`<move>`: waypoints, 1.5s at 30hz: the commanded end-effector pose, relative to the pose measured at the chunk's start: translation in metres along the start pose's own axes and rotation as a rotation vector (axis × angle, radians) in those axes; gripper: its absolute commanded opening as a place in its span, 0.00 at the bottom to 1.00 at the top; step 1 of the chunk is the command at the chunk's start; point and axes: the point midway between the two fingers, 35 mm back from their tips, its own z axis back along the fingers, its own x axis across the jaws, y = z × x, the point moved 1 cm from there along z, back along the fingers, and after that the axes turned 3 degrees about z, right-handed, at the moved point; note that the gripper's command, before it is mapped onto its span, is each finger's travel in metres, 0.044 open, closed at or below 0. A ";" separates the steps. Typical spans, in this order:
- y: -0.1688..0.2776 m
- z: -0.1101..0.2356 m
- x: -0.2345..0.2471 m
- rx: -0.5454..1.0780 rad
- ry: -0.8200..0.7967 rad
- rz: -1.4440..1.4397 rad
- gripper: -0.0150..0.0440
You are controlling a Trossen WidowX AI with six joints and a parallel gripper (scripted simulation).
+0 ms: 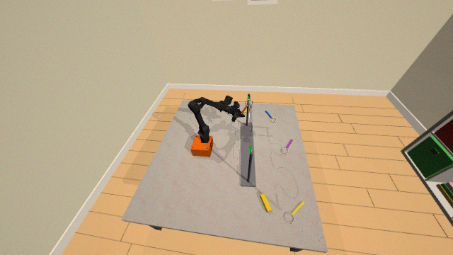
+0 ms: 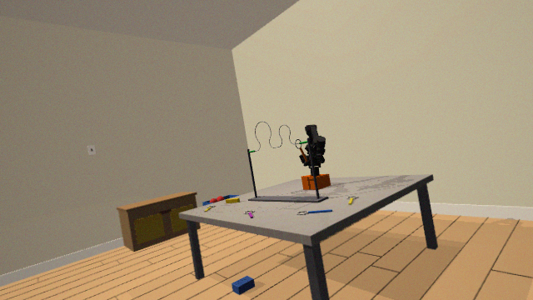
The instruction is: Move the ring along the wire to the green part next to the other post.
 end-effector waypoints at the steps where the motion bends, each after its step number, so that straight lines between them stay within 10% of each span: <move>1: -0.002 0.001 0.005 -0.004 0.004 -0.007 0.00; 45: 0.015 -0.004 0.030 -0.007 0.002 -0.010 0.00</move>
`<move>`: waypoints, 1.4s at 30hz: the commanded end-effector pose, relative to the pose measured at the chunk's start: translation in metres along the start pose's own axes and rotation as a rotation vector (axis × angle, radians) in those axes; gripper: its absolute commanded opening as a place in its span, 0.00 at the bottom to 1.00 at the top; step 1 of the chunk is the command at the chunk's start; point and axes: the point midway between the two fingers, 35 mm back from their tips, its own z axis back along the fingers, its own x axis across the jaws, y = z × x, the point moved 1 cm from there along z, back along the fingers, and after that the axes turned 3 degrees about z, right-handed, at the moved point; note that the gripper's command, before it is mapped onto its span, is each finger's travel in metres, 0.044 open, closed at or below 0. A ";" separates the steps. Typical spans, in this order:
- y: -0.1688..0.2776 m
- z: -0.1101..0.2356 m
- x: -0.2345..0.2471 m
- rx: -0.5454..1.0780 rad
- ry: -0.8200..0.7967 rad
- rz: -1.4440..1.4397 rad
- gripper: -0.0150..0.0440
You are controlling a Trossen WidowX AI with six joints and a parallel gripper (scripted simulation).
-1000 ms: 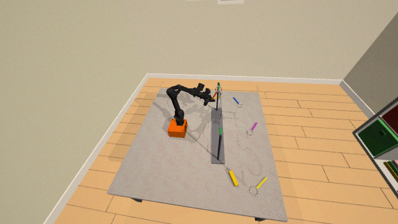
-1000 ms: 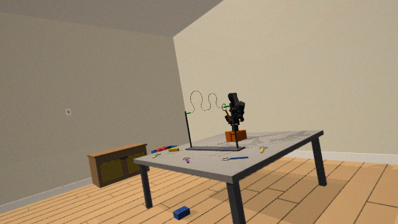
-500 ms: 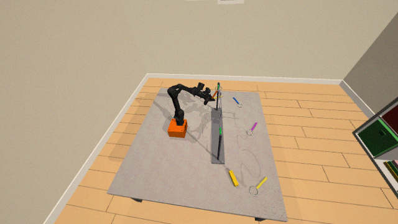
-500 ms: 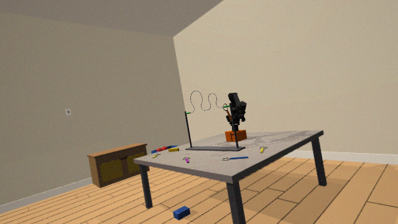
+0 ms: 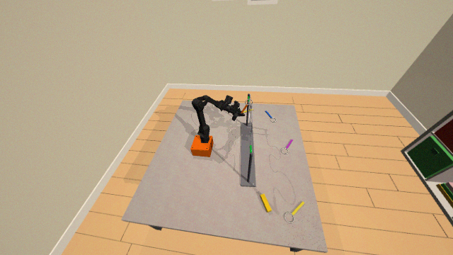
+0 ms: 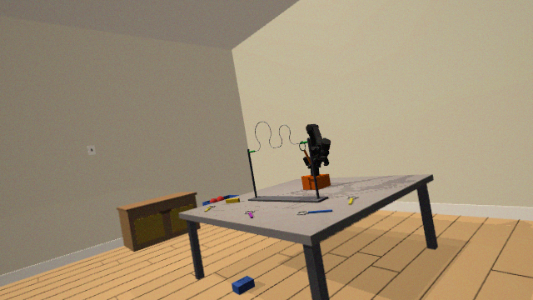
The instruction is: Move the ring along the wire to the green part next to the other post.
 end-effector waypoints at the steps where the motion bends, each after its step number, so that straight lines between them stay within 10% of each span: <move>1: 0.002 -0.001 -0.001 -0.003 0.006 -0.004 0.00; 22: 0.002 -0.001 -0.001 -0.003 0.006 -0.004 0.00; 34: 0.001 0.002 0.000 0.000 0.002 -0.001 0.53; 42: 0.002 0.033 0.001 0.004 0.005 -0.004 0.53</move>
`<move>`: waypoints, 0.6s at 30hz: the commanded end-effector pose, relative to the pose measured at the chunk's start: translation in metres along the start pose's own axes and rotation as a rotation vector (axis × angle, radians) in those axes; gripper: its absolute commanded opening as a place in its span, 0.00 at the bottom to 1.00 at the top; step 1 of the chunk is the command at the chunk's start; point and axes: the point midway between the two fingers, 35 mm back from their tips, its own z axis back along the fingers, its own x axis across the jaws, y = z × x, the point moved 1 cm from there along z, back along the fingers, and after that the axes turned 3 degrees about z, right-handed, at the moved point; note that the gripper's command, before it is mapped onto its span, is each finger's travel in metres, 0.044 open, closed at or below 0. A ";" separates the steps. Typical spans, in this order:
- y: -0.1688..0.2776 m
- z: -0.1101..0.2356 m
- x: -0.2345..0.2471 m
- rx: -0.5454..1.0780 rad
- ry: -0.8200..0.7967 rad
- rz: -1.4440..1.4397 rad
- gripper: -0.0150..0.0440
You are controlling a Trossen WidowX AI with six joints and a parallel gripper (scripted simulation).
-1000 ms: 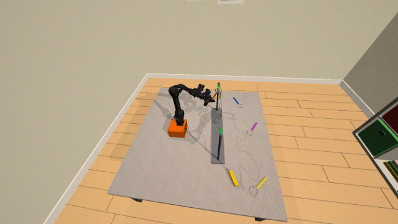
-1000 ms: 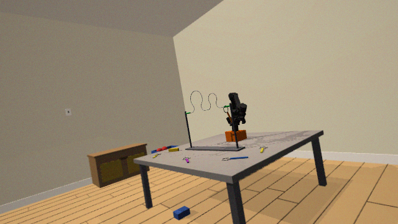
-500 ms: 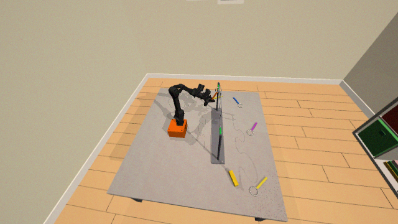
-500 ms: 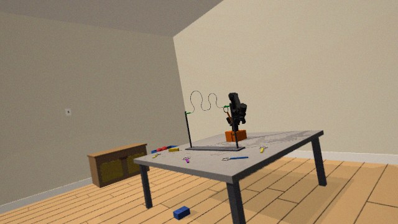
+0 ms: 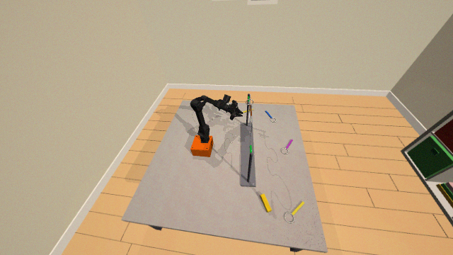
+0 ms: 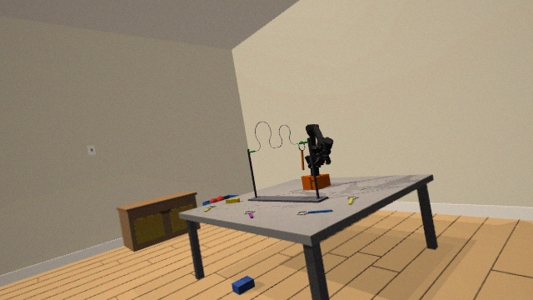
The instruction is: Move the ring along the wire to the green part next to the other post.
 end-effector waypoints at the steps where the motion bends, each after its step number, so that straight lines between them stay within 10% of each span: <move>1: -0.001 0.020 0.000 -0.004 0.004 -0.005 0.53; 18: -0.001 0.031 -0.001 -0.007 0.004 -0.005 0.53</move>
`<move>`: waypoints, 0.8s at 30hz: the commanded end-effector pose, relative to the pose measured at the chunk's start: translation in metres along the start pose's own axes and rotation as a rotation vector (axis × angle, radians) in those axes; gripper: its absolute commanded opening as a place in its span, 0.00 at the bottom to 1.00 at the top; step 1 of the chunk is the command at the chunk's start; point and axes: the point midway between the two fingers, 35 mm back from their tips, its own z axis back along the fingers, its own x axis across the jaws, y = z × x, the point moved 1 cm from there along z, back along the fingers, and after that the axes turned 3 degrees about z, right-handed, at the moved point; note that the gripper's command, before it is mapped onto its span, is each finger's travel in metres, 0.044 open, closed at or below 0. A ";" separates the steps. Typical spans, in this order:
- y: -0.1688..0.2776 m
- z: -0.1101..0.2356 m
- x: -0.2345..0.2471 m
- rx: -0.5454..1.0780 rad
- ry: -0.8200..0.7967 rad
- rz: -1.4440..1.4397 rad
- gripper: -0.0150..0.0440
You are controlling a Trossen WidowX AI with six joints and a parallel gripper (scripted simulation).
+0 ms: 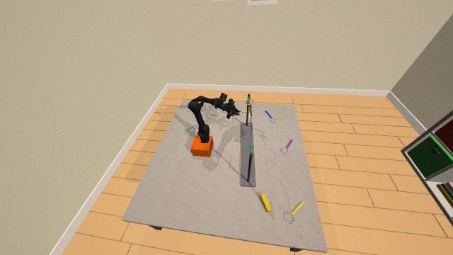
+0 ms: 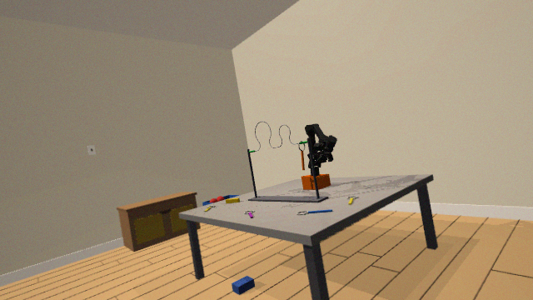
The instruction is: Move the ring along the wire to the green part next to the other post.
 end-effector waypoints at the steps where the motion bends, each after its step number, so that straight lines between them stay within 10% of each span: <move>1: 0.000 0.000 -0.001 -0.003 0.005 -0.002 0.53; 11: 0.000 0.000 -0.001 -0.003 0.005 -0.002 0.53; 24: 0.000 0.050 -0.001 0.001 -0.001 0.001 1.00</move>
